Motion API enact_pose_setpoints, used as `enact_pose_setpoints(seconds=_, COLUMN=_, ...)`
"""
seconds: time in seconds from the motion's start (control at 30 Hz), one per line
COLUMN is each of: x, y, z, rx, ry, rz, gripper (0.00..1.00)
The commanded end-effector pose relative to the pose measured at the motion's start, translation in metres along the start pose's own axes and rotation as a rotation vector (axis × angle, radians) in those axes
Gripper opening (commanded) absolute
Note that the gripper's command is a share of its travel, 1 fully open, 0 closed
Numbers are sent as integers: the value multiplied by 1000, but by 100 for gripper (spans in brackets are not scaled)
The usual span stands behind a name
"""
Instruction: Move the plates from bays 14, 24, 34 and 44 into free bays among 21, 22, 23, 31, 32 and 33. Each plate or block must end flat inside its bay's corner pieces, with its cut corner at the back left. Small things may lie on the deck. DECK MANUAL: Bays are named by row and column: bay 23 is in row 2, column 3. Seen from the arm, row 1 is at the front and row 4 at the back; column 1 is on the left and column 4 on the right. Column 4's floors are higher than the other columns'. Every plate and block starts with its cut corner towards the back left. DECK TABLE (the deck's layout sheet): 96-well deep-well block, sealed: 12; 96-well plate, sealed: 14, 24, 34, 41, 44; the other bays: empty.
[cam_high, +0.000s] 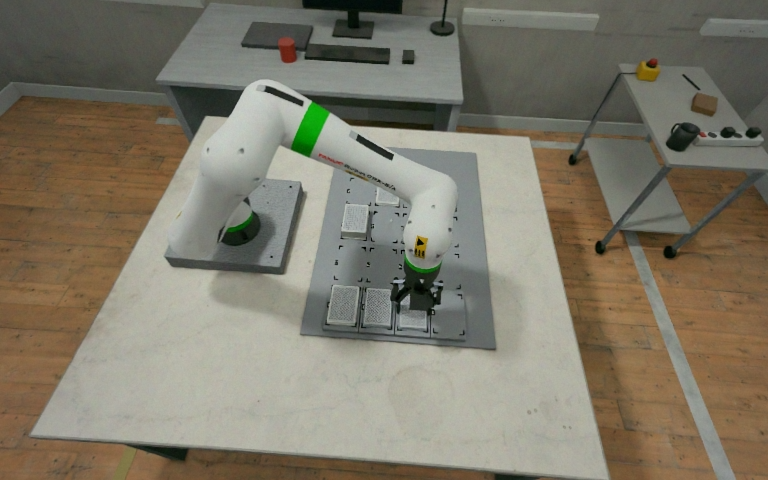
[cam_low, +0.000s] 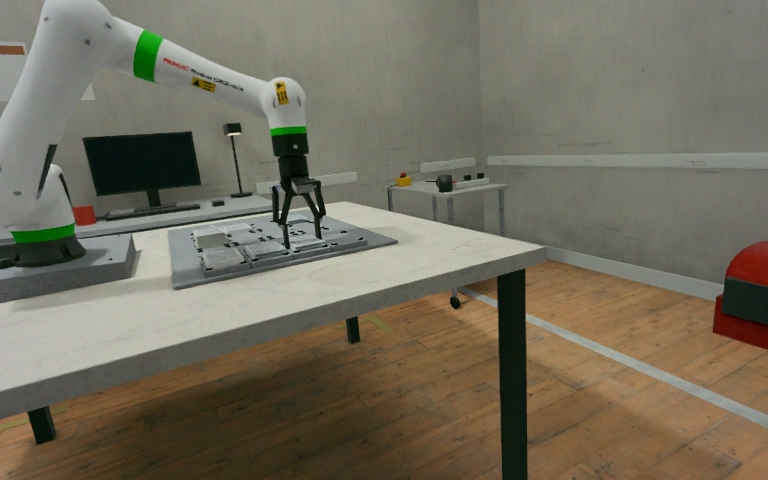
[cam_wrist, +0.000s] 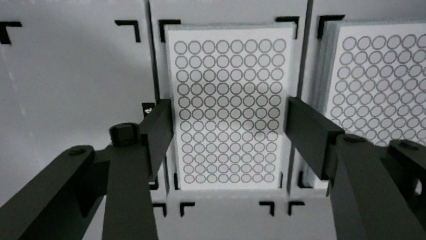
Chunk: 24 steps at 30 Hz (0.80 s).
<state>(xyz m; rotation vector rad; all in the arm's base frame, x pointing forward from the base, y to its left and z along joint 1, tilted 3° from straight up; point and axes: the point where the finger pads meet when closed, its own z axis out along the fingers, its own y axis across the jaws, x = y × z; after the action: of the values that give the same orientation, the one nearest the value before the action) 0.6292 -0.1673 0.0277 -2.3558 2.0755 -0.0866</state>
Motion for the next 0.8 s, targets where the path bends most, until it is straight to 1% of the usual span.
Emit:
enact_pose_setpoints(seconds=0.0, x=0, y=-1, z=-1, rx=2, ry=1, rz=0, gripper=10)
enact_pose_setpoints(seconds=0.77, x=0, y=-1, z=-6, rx=2, ry=1, rz=0, gripper=10)
